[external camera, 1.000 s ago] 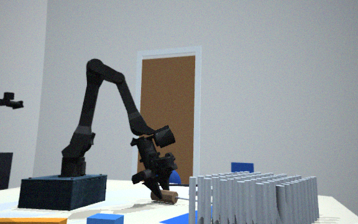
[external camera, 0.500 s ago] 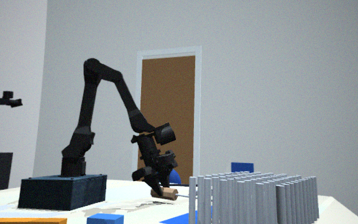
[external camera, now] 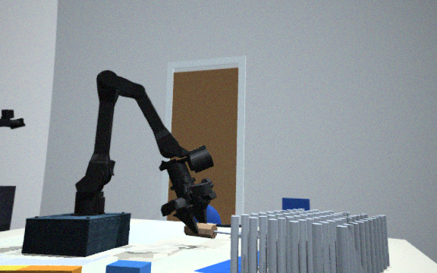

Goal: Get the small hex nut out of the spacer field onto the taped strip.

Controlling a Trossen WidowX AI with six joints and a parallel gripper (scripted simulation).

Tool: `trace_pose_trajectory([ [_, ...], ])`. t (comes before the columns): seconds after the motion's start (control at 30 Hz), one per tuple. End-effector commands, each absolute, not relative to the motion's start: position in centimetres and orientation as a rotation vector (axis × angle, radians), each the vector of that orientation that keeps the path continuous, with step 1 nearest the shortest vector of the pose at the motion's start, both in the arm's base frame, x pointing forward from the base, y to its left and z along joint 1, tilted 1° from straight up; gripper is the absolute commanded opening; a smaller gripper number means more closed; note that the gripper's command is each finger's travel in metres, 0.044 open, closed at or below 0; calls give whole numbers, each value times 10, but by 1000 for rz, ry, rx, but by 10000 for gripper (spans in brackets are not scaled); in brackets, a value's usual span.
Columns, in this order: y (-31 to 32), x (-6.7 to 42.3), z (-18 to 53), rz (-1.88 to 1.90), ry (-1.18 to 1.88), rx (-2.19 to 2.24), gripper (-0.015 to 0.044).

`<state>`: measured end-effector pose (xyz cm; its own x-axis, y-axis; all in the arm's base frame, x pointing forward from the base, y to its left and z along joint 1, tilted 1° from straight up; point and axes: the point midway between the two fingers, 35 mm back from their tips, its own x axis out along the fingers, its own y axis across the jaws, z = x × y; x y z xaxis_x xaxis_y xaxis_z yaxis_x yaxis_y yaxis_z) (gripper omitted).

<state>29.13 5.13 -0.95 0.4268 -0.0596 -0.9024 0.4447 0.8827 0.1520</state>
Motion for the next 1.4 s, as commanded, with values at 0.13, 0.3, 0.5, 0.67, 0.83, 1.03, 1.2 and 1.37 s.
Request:
trace_pose_trajectory([
  [0.13,63,259,-7,-332,1090,399,0],
  [0.3,63,260,-1,-333,1089,400,0],
  [0.5,66,269,26,-332,1088,400,0],
  [0.67,67,274,53,-332,1087,401,0],
  [0.83,66,275,80,-331,1087,400,0],
  [1.03,64,271,114,-329,1087,399,0],
  [1.2,65,270,110,-334,1101,401,0],
  [1.37,84,275,113,-337,1118,417,0],
])
